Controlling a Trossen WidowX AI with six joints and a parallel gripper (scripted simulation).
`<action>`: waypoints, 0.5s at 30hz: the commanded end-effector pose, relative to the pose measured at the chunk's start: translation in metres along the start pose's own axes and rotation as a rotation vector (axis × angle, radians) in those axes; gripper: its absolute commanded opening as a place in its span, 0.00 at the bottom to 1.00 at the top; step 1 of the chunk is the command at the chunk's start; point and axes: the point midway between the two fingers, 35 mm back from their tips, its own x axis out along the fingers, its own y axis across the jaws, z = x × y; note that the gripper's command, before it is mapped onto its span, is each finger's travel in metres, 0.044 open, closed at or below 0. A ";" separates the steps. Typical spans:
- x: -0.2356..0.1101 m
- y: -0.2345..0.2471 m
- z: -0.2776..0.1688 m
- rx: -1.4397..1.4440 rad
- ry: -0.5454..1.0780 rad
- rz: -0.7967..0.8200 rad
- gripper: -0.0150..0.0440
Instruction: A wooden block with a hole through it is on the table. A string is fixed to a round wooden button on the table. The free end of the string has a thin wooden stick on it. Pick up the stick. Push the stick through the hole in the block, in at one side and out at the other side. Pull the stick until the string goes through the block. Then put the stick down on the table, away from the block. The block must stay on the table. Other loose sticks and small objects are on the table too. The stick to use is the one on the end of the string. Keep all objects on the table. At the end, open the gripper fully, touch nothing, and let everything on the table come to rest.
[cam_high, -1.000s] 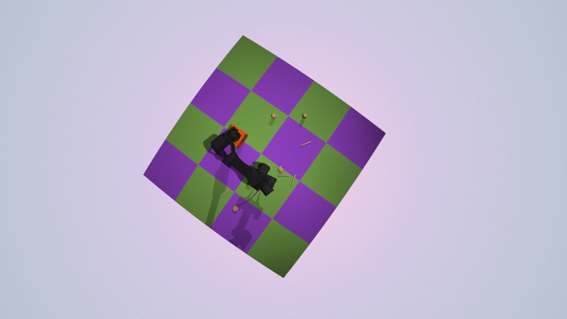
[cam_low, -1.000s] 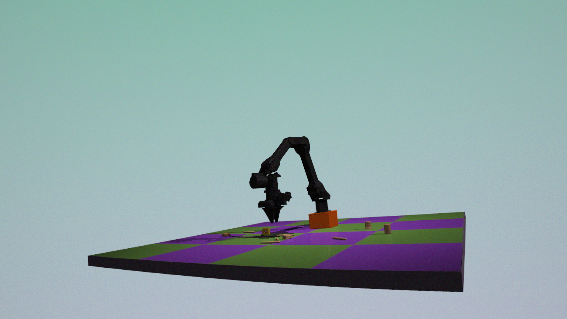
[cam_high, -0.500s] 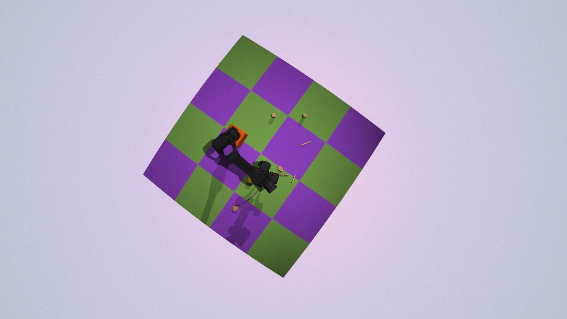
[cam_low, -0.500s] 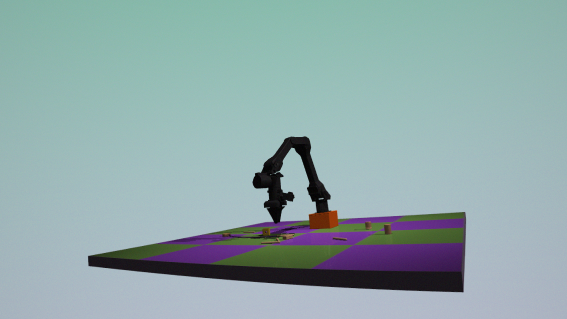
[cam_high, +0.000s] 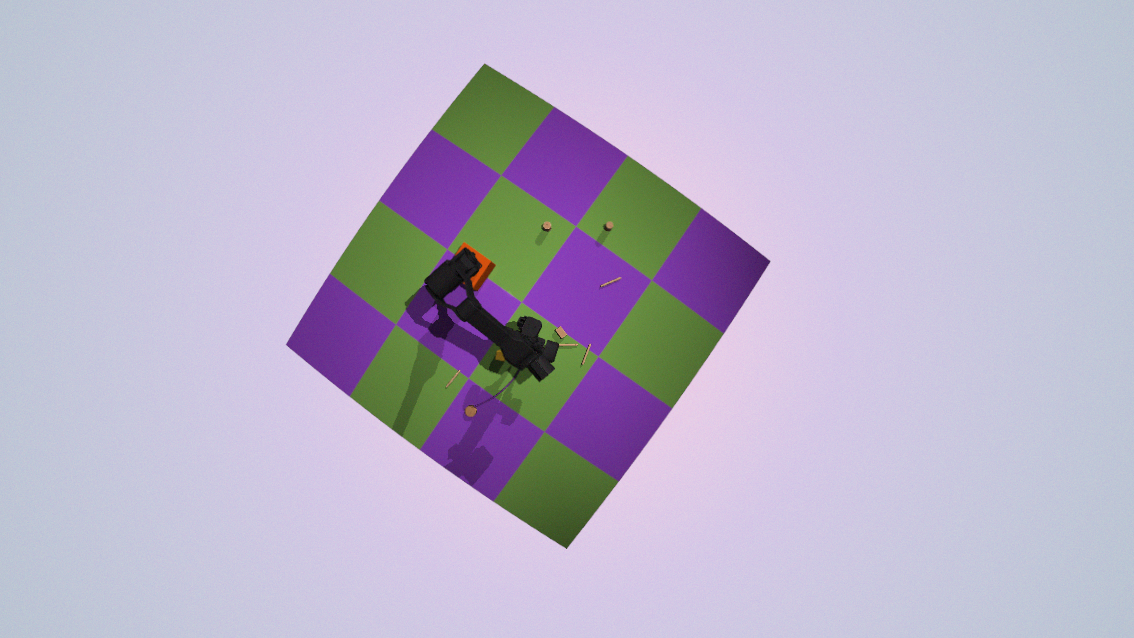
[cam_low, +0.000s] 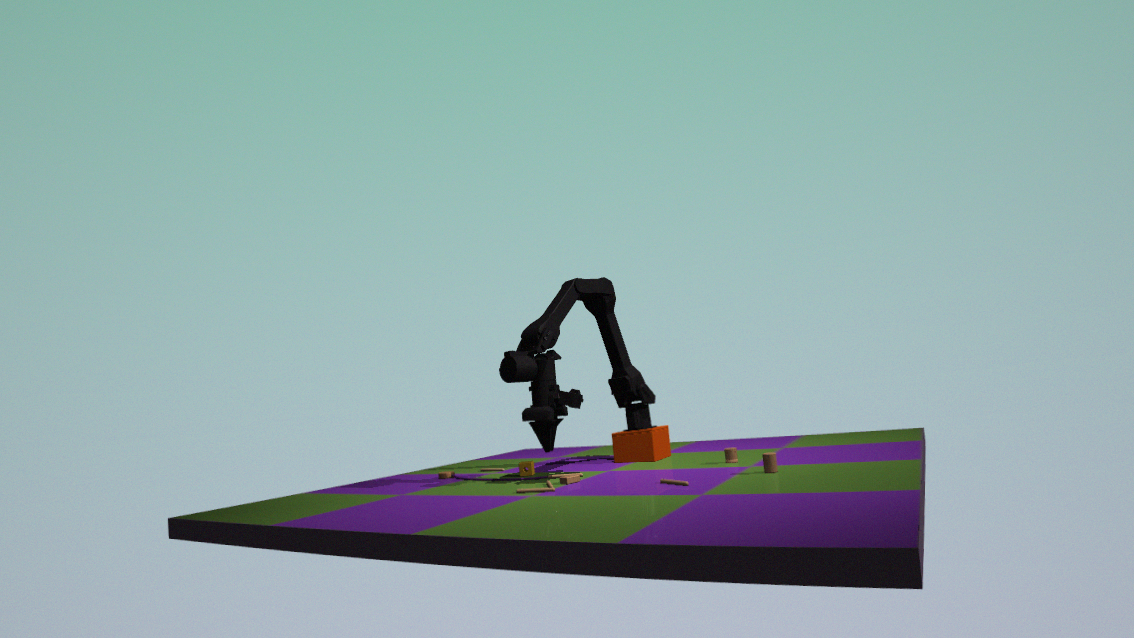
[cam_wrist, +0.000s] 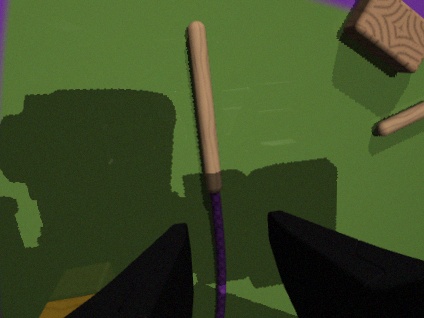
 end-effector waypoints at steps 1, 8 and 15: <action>0.005 0.000 0.000 -0.006 0.000 0.001 0.46; 0.017 -0.001 0.000 -0.006 0.000 0.001 0.46; 0.029 -0.001 -0.001 -0.006 0.000 0.002 0.46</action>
